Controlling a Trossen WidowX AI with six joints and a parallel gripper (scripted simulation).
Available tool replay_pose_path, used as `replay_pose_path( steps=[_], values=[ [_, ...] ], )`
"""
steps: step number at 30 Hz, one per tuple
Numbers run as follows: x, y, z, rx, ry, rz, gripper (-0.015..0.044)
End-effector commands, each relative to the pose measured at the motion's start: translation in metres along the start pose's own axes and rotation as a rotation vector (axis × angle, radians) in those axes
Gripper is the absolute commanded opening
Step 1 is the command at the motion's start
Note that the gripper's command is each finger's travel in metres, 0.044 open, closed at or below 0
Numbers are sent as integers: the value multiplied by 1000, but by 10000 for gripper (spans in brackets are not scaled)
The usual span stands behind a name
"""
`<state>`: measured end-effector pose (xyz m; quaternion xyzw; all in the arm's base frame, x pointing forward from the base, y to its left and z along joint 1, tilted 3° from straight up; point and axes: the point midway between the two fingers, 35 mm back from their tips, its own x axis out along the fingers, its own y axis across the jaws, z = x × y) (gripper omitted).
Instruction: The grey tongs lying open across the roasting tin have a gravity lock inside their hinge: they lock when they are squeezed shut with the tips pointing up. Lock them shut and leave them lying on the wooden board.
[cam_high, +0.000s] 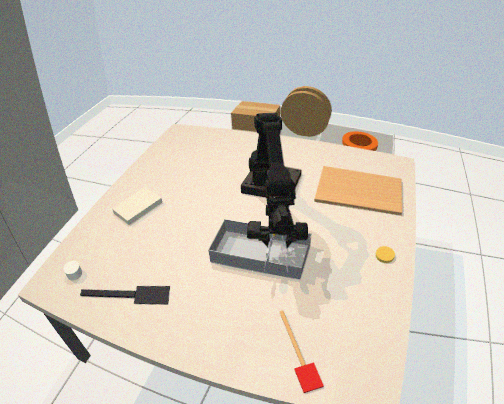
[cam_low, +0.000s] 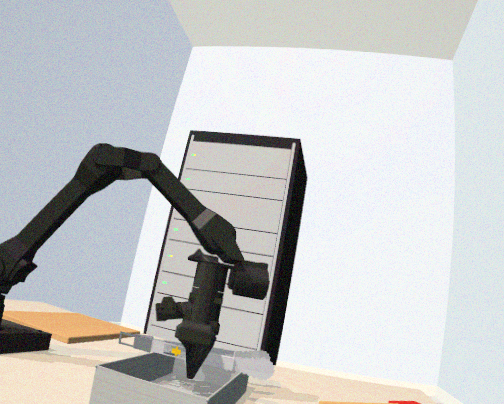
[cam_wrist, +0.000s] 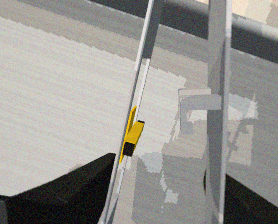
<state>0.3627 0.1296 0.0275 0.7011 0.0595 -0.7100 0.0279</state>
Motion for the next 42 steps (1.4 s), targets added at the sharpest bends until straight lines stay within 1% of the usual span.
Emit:
replay_pose_path(
  steps=[1, 28, 33, 35, 38, 42],
  values=[
    [-1, 0, 0, 0, 2, 0, 208],
    [-1, 0, 0, 0, 2, 0, 28],
    [-1, 0, 0, 0, 2, 0, -103],
    [-7, 0, -2, 0, 1, 0, -150],
    [-31, -1, -6, 1, 1, -1, -150],
    [-81, 0, -8, 4, 0, -2, -150]
  ],
)
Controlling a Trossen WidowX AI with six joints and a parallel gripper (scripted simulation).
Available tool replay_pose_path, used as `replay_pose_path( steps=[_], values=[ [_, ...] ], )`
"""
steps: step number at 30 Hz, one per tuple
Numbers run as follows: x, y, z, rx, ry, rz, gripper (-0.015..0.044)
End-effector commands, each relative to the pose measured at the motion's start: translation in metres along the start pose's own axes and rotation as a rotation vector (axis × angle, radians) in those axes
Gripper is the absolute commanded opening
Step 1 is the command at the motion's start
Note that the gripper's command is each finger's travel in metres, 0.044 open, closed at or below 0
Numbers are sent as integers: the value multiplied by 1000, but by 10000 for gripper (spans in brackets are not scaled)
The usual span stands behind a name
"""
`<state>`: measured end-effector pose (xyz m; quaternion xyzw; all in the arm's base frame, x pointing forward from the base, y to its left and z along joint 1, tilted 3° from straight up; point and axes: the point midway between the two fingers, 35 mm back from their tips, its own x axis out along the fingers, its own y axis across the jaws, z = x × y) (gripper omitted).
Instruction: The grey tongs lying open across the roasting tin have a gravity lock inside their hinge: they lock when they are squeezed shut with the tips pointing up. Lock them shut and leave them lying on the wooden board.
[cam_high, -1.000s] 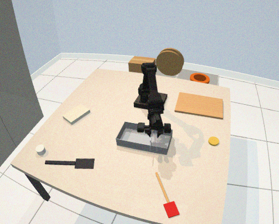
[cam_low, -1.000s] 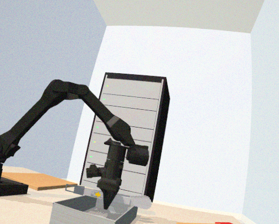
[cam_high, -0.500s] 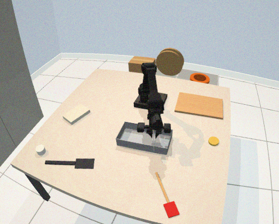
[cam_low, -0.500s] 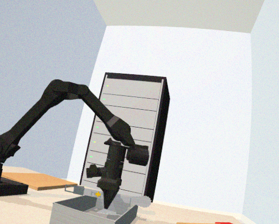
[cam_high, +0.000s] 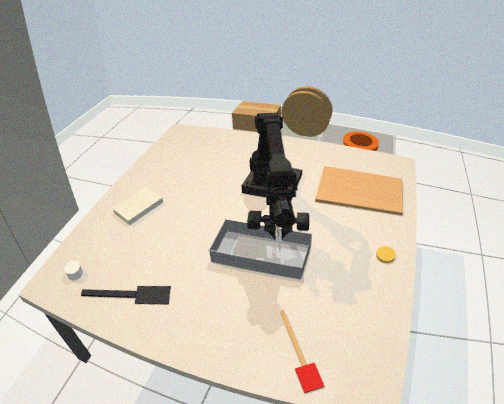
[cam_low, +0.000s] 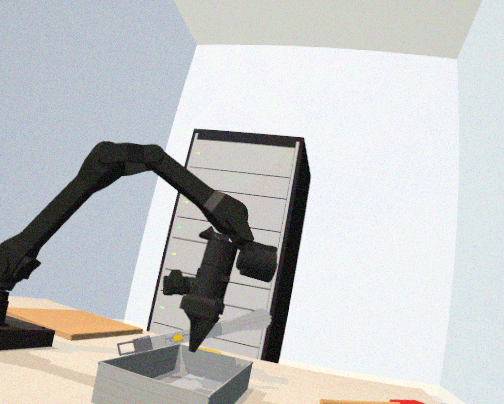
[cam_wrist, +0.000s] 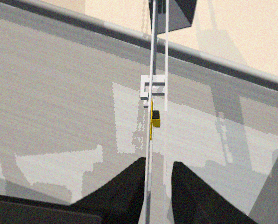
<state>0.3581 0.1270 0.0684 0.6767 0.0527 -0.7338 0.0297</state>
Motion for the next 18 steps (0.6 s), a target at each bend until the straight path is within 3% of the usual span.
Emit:
replay_pose_path(
  steps=[1, 5, 18],
  values=[
    [-55, 0, -8, -4, 68, -10, -150],
    [-88, 2, 0, -3, 67, -11, -150],
    [-85, 0, 0, 0, 61, -13, -150]
  ],
)
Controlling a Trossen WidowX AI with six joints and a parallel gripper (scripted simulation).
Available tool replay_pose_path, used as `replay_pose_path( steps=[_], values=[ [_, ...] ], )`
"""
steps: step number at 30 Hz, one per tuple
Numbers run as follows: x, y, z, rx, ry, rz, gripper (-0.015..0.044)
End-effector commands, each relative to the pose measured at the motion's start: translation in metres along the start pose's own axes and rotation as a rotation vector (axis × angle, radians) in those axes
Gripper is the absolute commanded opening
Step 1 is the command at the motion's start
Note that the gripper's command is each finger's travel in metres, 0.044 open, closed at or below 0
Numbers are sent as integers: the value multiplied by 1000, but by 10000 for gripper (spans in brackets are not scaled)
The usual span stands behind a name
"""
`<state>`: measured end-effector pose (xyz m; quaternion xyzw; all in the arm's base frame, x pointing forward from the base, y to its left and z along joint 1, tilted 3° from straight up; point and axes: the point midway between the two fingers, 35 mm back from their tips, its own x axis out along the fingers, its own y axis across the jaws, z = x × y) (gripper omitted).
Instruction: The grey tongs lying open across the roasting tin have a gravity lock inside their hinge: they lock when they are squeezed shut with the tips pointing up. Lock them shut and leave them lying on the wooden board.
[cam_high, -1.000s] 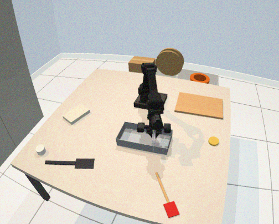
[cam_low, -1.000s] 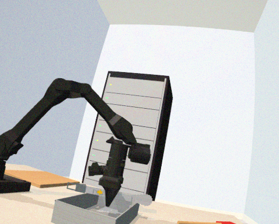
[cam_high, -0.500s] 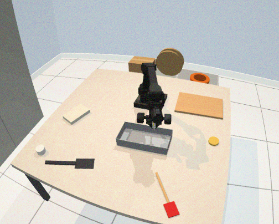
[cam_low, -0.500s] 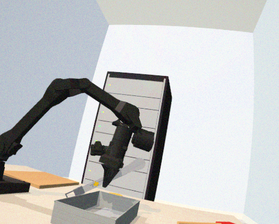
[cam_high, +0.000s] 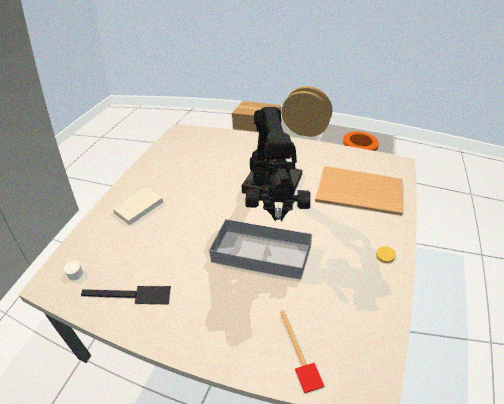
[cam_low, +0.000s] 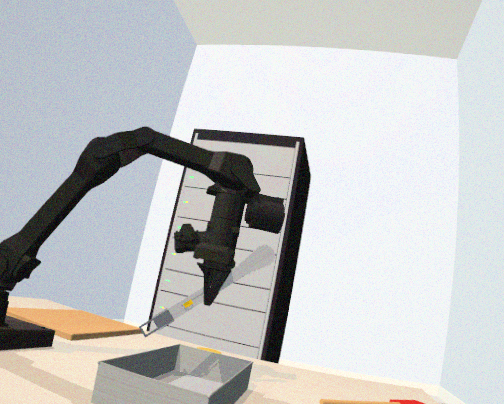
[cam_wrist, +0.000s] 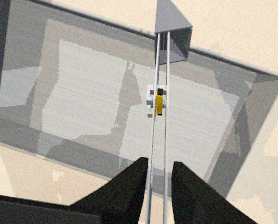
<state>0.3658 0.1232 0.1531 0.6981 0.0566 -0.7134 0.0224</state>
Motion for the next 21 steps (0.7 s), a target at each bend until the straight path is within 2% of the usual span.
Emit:
replay_pose_path(
  steps=[1, 21],
  values=[
    [0, -3, 1, -7, 0, 0, -150],
    [-2, -116, 41, -377, 3, -5, -150]
  ],
)
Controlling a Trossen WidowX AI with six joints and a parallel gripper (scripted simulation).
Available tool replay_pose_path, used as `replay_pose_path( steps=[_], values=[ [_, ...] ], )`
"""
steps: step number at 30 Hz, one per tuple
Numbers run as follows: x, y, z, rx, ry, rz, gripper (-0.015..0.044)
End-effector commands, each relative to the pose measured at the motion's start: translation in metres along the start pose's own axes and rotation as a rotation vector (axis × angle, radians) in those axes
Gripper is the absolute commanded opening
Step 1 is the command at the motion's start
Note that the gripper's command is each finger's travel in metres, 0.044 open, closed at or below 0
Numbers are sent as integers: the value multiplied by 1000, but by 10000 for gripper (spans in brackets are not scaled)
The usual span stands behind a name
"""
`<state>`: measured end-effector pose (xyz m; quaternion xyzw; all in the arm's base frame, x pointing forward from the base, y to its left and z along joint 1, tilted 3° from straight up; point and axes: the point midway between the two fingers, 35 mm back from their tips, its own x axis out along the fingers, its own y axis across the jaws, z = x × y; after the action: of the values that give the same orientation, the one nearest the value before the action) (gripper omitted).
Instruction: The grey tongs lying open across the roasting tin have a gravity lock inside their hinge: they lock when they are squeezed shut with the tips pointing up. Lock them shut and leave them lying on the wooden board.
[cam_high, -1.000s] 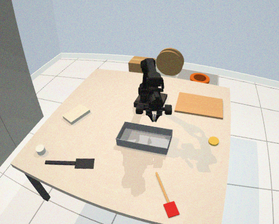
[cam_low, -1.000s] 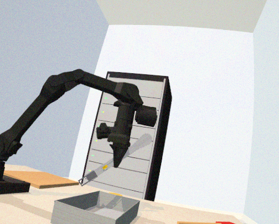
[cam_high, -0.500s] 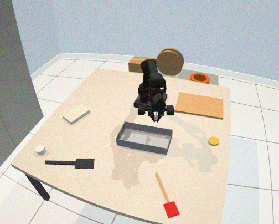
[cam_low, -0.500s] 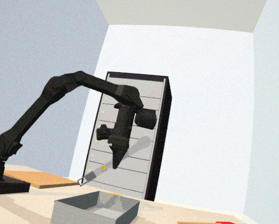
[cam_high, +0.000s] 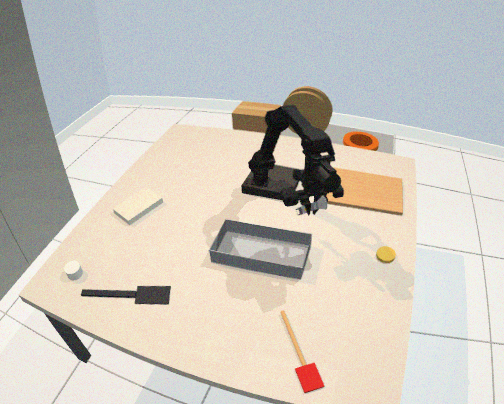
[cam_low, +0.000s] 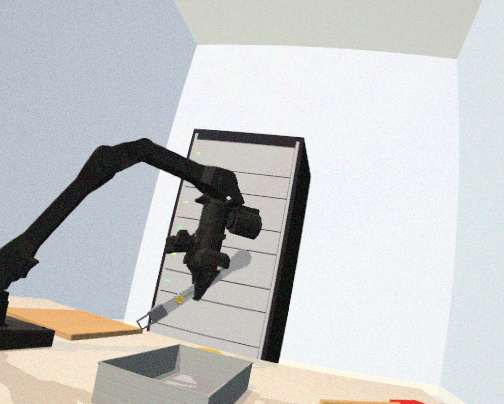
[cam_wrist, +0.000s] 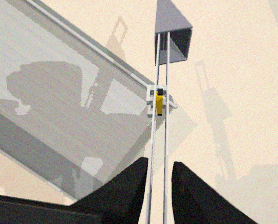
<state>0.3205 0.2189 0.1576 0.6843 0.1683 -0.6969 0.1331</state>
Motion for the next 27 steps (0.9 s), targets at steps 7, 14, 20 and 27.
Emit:
replay_pose_path(
  steps=[7, 14, 20, 27],
  values=[
    [-4, -62, 12, -208, 10, -8, -150],
    [-5, -106, 27, -355, 10, -12, -150],
    [-6, -140, 44, -479, 11, -16, -150],
    [-6, -154, 52, -522, 13, -18, -150]
  ],
)
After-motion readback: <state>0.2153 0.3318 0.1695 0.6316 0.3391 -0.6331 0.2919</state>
